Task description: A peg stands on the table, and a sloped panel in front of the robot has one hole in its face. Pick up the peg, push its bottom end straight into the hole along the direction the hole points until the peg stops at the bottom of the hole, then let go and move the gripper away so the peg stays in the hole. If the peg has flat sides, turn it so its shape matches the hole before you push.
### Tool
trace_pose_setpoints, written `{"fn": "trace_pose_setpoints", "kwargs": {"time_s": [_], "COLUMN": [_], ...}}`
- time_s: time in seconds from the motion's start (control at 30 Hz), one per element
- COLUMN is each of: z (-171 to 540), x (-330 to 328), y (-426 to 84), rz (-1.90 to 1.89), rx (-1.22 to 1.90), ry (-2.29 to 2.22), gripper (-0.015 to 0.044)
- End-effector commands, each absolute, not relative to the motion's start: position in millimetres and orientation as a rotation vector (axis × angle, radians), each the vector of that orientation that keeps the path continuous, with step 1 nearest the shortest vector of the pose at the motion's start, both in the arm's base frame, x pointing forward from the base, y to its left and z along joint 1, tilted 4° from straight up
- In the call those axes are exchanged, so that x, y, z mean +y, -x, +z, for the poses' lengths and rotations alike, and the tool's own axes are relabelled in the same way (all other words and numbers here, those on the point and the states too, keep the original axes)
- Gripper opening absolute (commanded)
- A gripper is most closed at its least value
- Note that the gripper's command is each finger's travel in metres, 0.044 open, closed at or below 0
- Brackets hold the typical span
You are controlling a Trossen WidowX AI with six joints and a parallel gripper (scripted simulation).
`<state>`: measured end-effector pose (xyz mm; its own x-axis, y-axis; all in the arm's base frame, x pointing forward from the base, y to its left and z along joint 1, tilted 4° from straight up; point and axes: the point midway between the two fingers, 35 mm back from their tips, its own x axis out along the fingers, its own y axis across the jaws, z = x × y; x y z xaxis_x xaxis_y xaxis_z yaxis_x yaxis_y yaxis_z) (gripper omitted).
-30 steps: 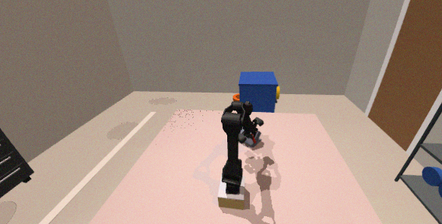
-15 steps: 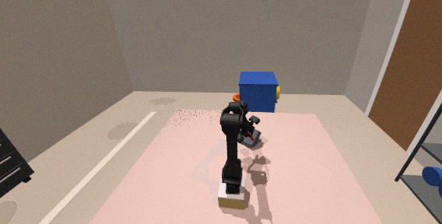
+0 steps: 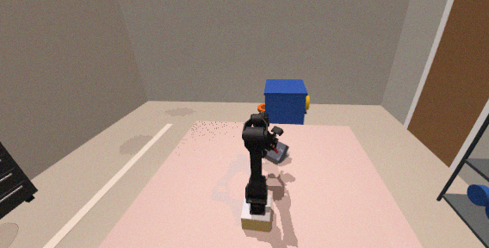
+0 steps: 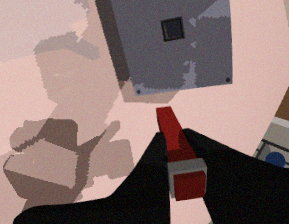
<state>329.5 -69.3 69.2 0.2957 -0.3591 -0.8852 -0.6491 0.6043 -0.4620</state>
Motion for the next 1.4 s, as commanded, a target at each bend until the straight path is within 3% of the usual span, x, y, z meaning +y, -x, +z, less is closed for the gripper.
{"fn": "trace_pose_setpoints", "kwargs": {"time_s": [0.0,1.37], "z": [73,74], "x": [-64,-30], "y": [-331,-352], "rz": [0.224,0.182], "rx": [1.285,1.13], "ry": [0.992,1.124], "gripper": [0.0,0.0]}}
